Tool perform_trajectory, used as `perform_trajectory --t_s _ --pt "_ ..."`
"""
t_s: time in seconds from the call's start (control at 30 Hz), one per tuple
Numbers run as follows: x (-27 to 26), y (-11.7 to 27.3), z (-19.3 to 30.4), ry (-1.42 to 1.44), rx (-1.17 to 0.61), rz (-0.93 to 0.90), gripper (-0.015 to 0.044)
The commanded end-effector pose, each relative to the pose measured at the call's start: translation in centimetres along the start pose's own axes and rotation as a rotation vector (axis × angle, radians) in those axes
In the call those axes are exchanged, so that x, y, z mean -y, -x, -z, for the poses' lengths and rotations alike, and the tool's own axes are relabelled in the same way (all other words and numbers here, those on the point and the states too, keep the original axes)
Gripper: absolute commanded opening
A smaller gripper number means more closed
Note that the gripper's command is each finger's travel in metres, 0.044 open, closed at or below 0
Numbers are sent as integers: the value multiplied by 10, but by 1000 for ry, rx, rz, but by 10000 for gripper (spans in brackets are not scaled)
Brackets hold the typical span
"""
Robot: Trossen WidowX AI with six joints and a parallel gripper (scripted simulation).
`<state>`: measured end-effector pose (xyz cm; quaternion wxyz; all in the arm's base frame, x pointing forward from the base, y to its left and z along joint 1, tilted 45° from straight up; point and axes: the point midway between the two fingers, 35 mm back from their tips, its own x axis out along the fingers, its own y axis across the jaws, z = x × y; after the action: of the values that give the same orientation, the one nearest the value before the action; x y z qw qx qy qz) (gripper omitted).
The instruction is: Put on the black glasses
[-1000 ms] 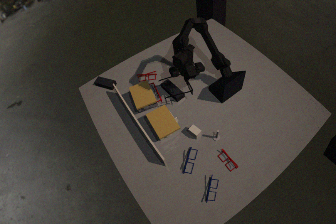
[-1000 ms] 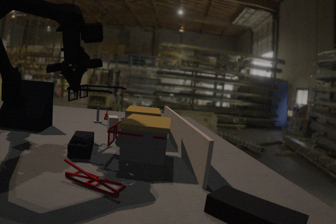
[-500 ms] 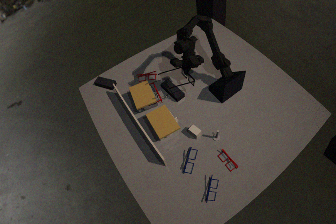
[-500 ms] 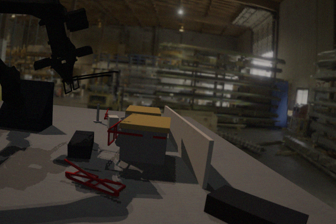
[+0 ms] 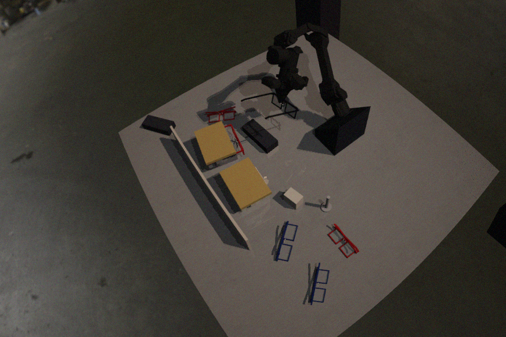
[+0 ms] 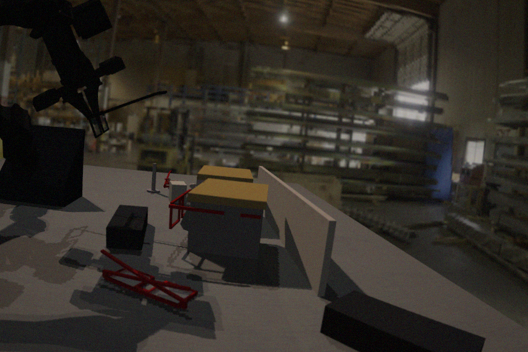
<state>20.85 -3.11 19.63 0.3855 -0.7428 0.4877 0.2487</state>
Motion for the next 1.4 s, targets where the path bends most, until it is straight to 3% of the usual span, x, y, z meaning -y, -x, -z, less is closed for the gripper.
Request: perform_trajectory --t_s 0.0,0.53,1.37 --pt "-7 8 4 66 14 58 0" --pt "-29 28 18 262 3 237 0" --pt "-25 26 17 226 3 204 0"
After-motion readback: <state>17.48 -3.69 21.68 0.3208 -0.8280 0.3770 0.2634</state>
